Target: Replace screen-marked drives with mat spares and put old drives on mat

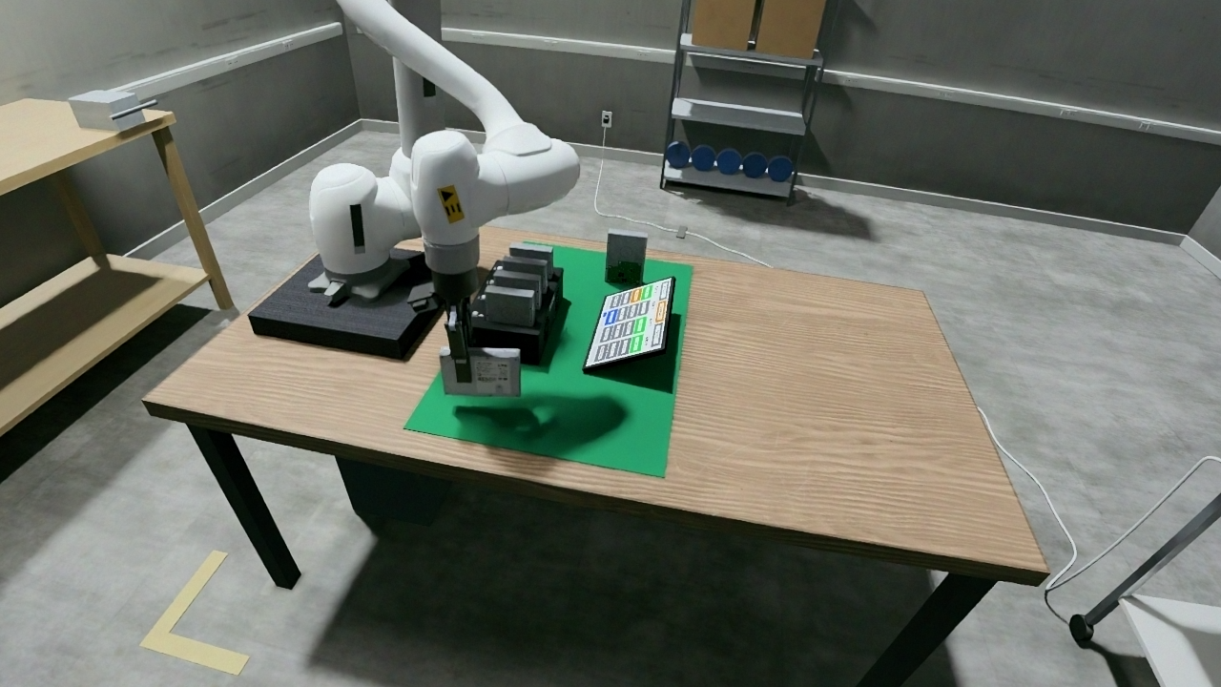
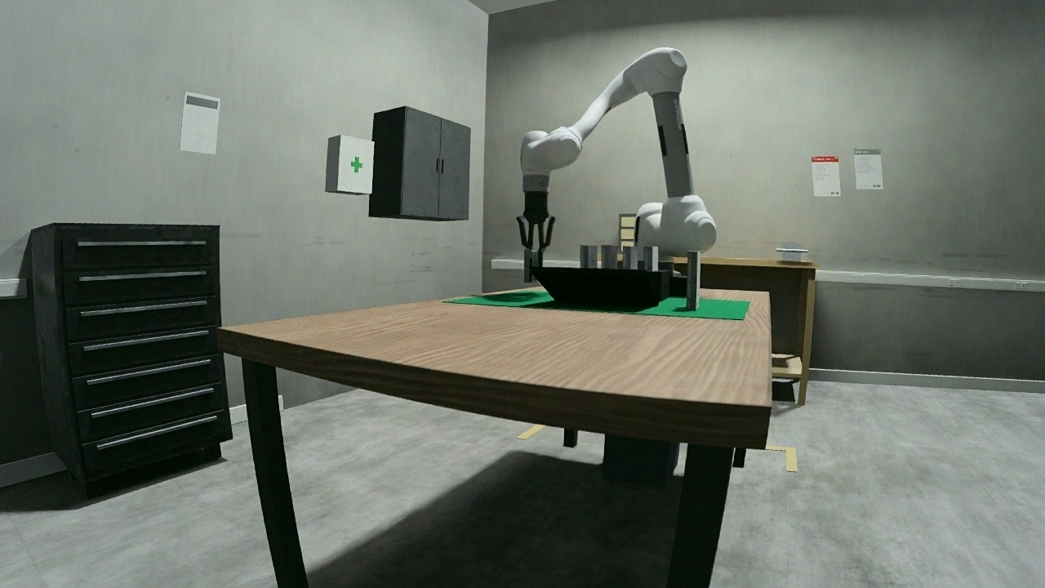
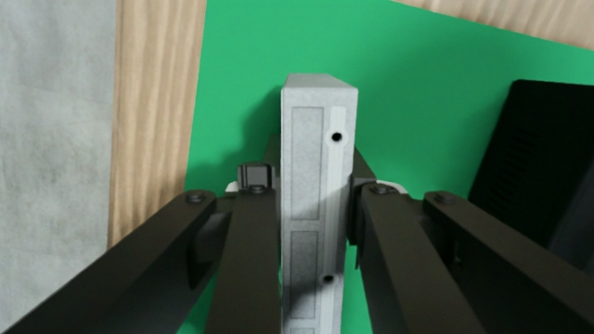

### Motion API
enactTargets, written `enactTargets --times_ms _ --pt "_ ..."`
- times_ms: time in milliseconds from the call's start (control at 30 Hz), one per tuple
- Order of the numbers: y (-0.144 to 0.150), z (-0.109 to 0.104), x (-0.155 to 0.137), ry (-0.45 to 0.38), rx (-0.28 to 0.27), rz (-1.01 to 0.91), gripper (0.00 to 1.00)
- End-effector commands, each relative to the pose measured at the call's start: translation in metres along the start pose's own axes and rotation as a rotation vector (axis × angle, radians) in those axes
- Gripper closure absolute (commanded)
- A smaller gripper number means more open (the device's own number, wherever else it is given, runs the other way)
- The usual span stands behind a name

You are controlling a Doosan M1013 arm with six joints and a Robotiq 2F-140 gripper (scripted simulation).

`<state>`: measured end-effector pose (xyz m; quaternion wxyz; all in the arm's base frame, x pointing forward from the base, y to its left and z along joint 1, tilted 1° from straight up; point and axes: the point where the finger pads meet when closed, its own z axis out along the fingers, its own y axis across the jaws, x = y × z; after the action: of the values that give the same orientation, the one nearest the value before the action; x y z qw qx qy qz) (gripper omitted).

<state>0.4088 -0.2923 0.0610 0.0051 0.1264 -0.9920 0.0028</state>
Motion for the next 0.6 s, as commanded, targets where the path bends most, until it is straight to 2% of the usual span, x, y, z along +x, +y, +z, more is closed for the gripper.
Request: enactTargets --times_ms 0,233,567 --pt "0.000 -0.009 0.000 -0.001 0.000 0.000 0.90" --pt "0.000 -0.022 0.000 -0.001 0.000 0.000 0.90" --pt "0.000 -0.054 0.000 -0.001 0.000 0.000 0.90"
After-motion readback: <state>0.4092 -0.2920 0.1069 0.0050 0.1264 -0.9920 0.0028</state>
